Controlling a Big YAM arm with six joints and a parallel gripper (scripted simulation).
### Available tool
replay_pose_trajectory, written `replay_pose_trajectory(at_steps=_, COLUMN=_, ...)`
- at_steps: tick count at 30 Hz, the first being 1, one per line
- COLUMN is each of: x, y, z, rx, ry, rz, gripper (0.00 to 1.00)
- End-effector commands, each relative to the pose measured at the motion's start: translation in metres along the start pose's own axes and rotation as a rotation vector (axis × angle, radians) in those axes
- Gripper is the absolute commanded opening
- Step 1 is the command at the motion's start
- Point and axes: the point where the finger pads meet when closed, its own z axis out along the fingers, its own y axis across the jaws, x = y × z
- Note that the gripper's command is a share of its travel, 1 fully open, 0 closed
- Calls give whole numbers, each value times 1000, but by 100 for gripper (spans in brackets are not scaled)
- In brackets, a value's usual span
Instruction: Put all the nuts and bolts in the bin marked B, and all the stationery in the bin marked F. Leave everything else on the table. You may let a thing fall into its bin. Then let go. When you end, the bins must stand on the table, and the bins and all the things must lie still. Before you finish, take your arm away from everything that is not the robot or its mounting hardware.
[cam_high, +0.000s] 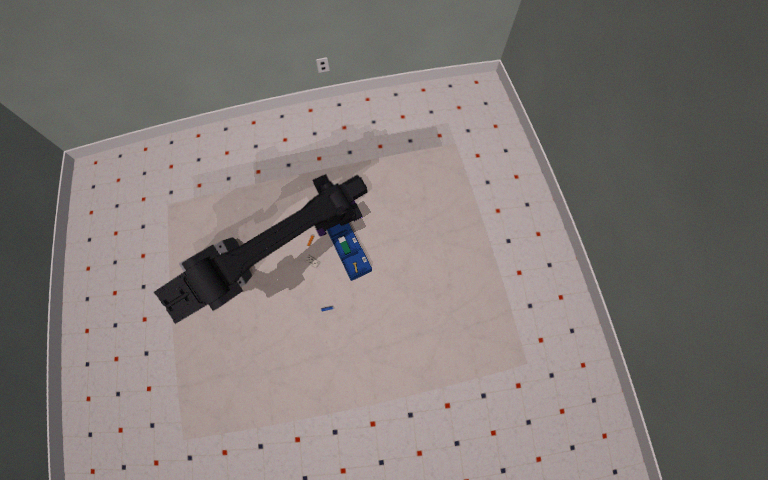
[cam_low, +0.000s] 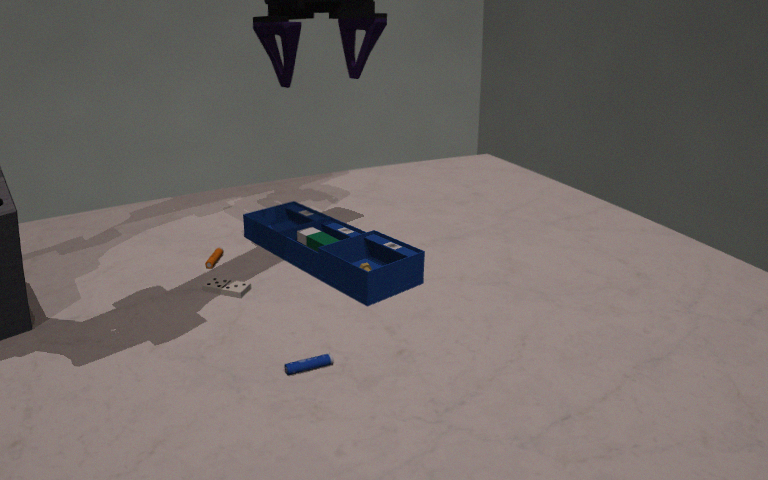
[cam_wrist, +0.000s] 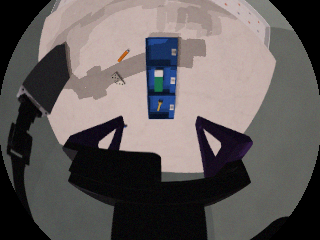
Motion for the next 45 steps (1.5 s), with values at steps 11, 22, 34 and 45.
replay_pose_trajectory(at_steps=11, x=-1, y=0, z=9, rx=-6, ry=-2, rz=14, gripper=100)
replay_pose_trajectory(at_steps=22, x=-2, y=1, z=10, rx=-9, ry=-1, rz=12, gripper=100)
replay_pose_trajectory(at_steps=34, x=-2, y=1, z=11, rx=-8, ry=-1, rz=13, gripper=100)
replay_pose_trajectory(at_steps=45, x=-3, y=1, z=12, rx=-8, ry=-2, rz=12, gripper=100)
